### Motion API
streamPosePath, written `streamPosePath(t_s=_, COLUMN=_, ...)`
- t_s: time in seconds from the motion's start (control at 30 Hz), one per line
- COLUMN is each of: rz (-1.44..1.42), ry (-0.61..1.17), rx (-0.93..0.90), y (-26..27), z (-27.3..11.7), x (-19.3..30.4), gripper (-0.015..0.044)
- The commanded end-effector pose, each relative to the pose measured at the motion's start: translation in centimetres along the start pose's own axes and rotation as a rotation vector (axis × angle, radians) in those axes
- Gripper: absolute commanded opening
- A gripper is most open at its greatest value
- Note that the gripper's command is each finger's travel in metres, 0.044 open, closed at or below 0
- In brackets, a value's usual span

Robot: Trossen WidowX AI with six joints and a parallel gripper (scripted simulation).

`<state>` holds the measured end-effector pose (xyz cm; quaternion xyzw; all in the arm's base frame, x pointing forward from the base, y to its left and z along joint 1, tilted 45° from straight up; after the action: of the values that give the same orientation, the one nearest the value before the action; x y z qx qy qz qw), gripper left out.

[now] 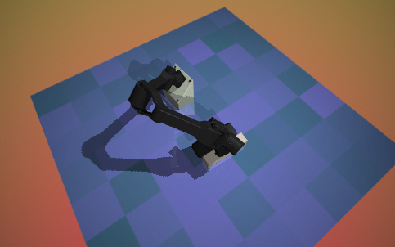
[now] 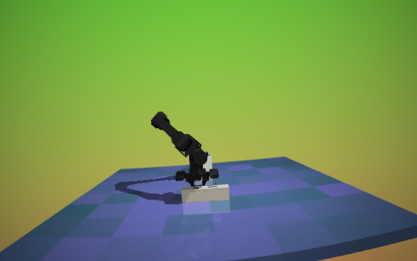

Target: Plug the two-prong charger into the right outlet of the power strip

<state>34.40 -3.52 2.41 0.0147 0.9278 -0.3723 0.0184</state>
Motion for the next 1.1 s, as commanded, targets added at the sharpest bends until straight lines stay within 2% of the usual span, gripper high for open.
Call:
streamPosePath(t_s=0.0, rz=0.022, ry=-0.025, rx=0.0, y=-0.07, z=-0.11, x=-0.9, gripper=0.0)
streamPosePath(t_s=1.07, rz=0.021, ry=-0.025, rx=0.0, y=-0.07, z=-0.2, x=-0.5, gripper=0.0)
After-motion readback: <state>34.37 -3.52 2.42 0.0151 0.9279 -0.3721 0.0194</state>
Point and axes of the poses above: the point midway between the two fingers, 35 mm back from their tips, its own z axis out along the fingers, its own y axis across the jaws, x = y × z, the point moved 2 cm from there along -z, back along the fingers
